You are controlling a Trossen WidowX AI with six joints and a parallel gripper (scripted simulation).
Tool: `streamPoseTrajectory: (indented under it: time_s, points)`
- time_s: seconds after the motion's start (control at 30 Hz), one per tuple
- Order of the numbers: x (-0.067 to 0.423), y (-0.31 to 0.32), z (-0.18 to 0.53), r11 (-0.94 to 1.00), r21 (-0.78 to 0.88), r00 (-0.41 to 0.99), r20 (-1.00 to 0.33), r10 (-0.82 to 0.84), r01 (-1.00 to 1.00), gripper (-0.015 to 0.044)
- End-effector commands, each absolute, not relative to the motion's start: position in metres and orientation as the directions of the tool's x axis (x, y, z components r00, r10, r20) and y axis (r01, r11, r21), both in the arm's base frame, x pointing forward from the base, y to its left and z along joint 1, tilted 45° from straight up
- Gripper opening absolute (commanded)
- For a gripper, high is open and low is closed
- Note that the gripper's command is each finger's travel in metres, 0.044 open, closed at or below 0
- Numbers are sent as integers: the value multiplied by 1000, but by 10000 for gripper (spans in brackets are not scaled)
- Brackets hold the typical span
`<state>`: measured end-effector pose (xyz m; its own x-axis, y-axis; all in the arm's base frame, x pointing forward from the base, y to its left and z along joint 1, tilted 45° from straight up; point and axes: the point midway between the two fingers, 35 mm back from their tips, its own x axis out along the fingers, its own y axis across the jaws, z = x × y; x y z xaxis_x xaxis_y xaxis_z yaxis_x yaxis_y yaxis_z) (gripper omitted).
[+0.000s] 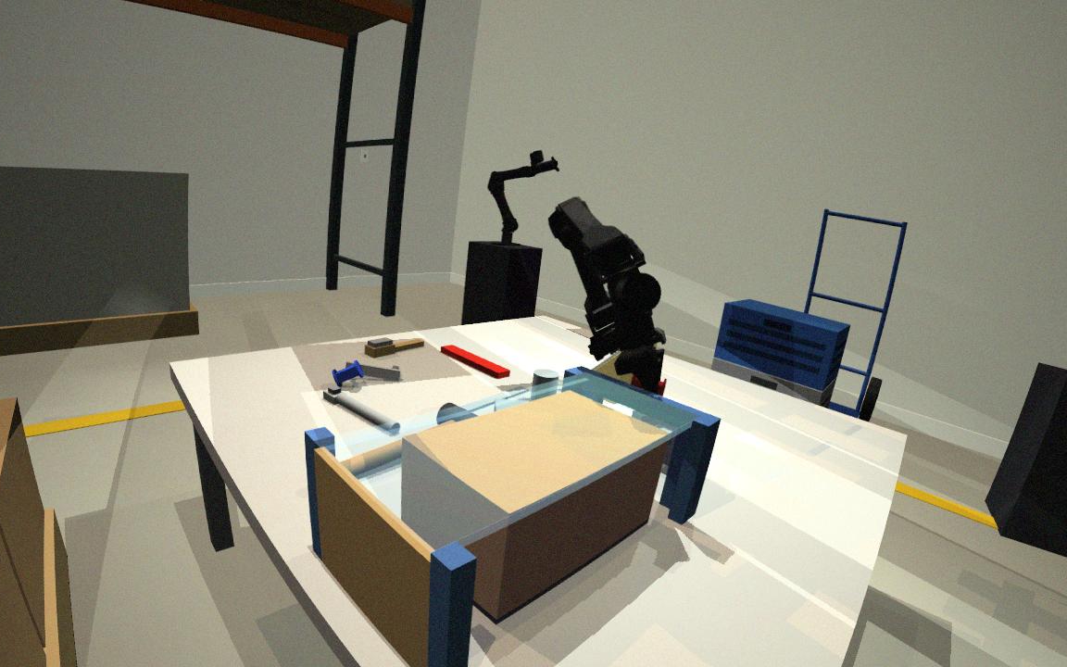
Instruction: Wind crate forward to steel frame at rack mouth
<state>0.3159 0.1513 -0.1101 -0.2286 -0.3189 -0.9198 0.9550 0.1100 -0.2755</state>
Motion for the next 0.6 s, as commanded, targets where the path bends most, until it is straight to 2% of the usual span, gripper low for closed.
streamPoseTrajectory:
  time_s: [0.0,0.57]
  points:
    - [320,160,-121,111,-267,-222,-925,-309,957,0]
    - [323,174,-135,111,-266,-221,-925,-308,957,0]
